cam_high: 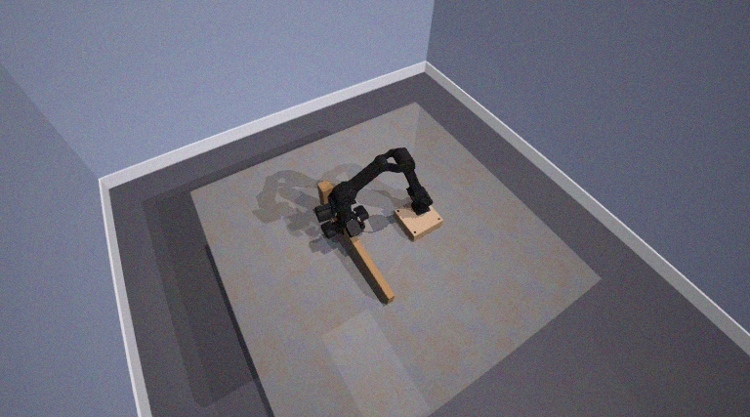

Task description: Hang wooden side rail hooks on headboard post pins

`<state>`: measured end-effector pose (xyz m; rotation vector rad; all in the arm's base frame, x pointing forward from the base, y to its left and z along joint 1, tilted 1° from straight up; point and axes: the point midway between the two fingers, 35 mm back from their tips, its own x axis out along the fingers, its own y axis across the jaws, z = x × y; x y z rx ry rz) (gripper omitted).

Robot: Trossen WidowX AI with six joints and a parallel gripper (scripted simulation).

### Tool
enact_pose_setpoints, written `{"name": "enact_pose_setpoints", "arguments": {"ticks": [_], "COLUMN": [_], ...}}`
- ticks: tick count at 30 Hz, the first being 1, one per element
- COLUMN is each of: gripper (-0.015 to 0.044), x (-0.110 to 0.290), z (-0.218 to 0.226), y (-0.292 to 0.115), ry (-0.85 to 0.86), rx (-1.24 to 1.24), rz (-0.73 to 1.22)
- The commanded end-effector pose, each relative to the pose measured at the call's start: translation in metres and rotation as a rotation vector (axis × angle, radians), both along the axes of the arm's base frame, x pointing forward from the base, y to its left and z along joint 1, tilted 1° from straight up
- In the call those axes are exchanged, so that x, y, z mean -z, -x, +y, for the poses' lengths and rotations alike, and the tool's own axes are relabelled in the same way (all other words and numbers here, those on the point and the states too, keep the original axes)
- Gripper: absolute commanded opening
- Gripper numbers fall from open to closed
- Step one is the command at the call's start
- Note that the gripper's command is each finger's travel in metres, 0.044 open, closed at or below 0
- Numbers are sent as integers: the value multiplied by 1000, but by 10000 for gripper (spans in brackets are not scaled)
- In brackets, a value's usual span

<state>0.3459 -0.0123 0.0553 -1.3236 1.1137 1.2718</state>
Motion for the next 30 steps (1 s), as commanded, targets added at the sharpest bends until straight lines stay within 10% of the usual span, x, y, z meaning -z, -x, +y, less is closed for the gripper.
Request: {"name": "enact_pose_setpoints", "arguments": {"ticks": [1,30], "gripper": [0,0], "x": [-3,-1], "z": [-1,-5], "y": [-3,-1], "ry": [2,3], "rx": [0,0], "rz": [-11,-11]}}
